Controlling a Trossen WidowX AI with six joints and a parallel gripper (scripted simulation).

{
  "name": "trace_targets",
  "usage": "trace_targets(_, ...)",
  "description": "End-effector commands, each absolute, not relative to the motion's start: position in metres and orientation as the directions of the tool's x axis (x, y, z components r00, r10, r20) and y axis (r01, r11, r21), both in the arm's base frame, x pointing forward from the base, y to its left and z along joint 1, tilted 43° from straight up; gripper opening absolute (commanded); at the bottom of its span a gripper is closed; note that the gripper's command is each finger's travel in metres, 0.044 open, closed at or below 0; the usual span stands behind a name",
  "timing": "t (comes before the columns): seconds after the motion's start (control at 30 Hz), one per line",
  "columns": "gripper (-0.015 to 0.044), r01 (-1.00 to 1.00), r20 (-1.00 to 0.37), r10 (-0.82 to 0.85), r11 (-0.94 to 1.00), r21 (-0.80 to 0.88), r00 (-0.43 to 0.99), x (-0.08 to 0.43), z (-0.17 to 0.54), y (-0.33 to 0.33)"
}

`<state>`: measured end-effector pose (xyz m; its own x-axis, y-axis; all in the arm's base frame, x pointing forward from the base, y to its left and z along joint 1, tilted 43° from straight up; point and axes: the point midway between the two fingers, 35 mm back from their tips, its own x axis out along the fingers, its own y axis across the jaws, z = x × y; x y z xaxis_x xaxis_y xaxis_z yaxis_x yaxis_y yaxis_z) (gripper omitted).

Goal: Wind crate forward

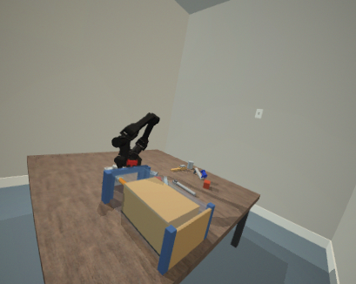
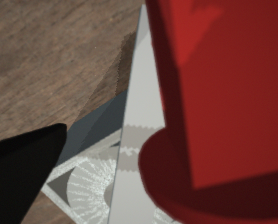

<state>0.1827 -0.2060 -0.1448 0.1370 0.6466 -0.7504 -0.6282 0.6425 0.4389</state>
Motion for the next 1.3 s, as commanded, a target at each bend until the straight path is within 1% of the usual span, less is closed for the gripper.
trace_targets(0.0,0.044,-0.623,-0.743,0.656,0.637,0.454,0.129,0.1827,-0.149,-0.1993)
trace_targets(0.27,0.044,-0.614,-0.743,0.656,0.642,0.46,0.129,0.1831,-0.1494,-0.1995)
trace_targets(0.63,0.0151,-0.619,-0.751,0.645,0.65,0.442,0.141,0.1832,-0.1457,-0.2056)
trace_targets(1.03,0.0071,-0.619,-0.751,0.645,0.65,0.442,0.141,0.1832,-0.1457,-0.2056)
trace_targets(1.13,0.0,-0.619,-0.751,0.645,0.65,0.442,0.141,0.1832,-0.1457,-0.2056)
trace_targets(1.27,0.0,-0.619,-0.751,0.645,0.65,0.442,0.141,0.1832,-0.1457,-0.2056)
